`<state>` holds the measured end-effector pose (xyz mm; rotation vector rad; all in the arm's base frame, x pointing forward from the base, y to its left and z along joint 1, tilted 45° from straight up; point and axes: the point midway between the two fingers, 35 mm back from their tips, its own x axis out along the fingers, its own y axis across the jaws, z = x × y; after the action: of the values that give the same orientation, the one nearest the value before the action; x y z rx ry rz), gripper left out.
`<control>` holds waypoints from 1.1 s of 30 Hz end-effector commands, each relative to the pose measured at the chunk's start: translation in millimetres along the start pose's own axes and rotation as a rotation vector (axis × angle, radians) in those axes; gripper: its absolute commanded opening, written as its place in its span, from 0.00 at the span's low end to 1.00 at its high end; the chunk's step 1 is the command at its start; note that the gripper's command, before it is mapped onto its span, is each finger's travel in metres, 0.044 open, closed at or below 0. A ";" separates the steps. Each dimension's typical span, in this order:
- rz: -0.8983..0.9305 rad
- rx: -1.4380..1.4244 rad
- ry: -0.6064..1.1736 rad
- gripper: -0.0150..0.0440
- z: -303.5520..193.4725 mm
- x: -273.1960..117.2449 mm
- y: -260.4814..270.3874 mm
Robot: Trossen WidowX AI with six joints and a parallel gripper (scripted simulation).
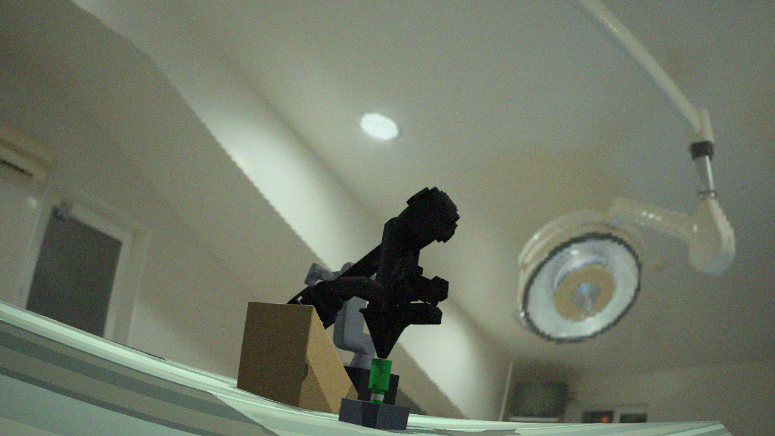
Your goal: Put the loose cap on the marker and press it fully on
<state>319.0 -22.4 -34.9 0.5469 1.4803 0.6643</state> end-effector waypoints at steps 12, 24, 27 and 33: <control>0.000 0.001 -0.007 0.25 1.6 7.6 -0.5; -0.003 0.002 -0.005 0.25 1.6 -81.9 -1.4; -0.003 0.002 -0.005 0.25 1.6 -81.9 -1.4; -0.003 0.002 -0.005 0.48 1.6 -81.9 -1.4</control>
<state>323.2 -79.2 20.9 0.5539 1.4737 0.6542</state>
